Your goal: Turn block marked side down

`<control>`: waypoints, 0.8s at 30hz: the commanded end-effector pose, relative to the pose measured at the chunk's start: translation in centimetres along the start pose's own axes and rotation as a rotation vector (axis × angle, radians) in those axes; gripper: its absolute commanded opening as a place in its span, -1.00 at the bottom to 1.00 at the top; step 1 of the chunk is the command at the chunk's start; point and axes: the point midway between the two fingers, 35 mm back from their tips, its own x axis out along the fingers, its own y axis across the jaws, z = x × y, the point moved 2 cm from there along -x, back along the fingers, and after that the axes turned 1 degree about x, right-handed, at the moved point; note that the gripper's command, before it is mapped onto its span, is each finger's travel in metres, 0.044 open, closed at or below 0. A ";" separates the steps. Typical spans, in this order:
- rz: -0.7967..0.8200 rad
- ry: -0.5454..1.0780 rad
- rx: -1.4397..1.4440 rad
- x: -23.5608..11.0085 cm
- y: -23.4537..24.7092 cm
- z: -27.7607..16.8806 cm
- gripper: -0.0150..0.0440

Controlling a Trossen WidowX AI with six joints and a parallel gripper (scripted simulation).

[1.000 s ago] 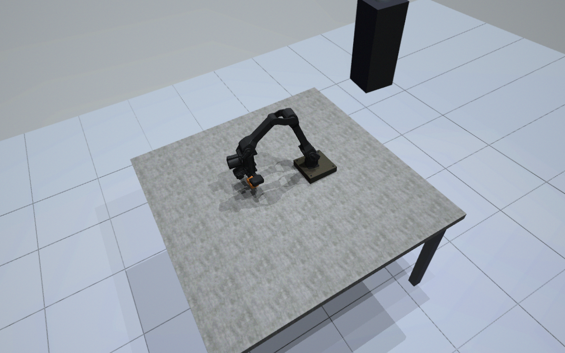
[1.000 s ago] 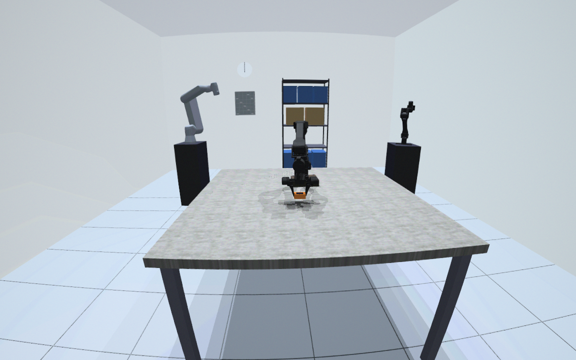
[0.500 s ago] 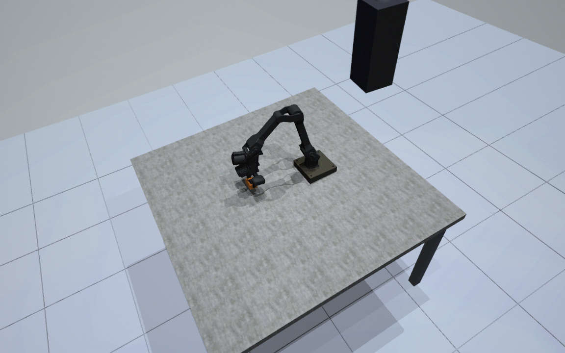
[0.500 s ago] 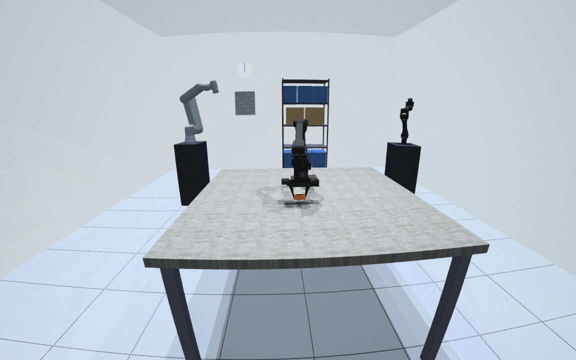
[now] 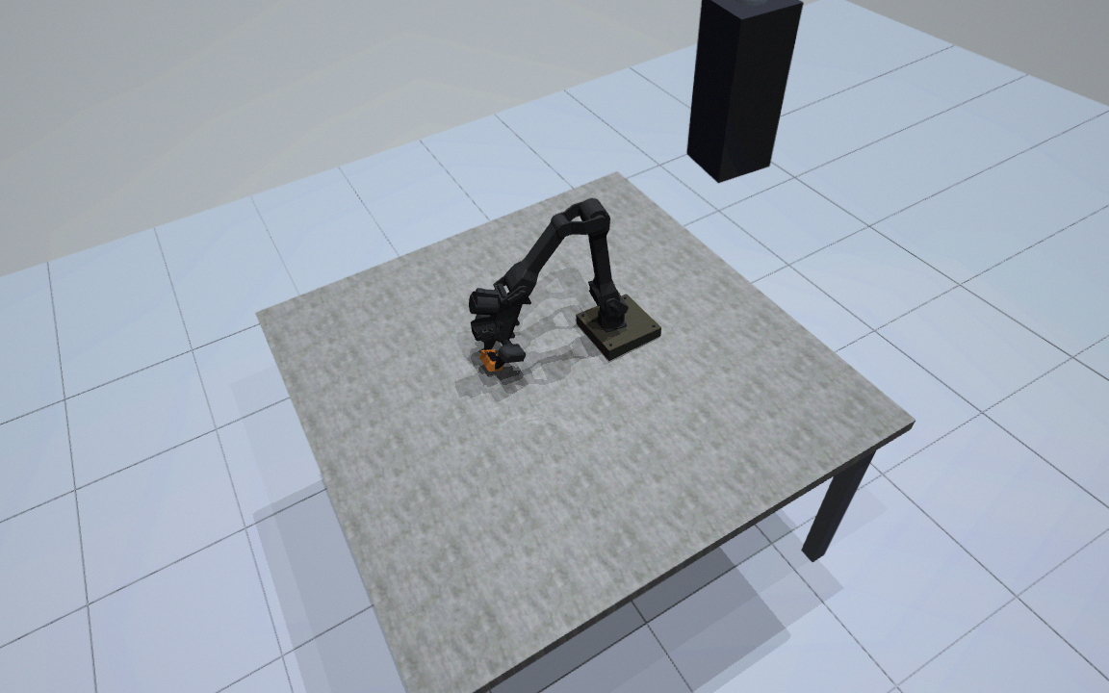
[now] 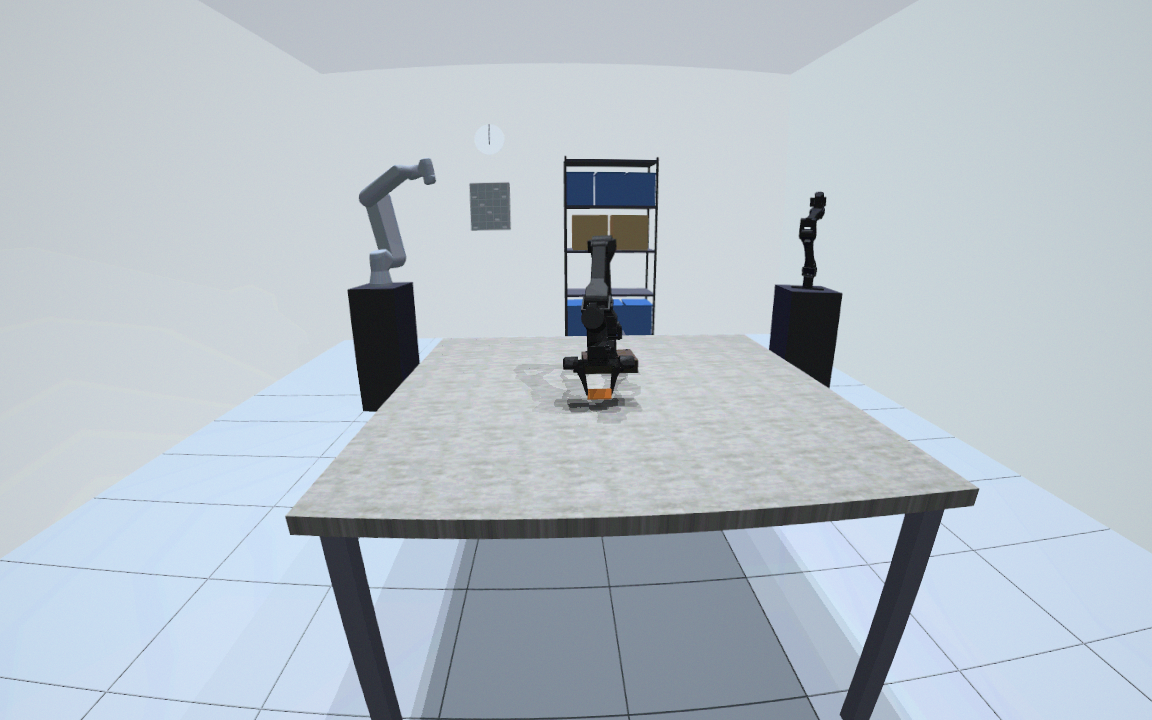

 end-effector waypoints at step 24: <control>0.009 -0.327 0.002 2.6 -0.2 -0.5 -0.49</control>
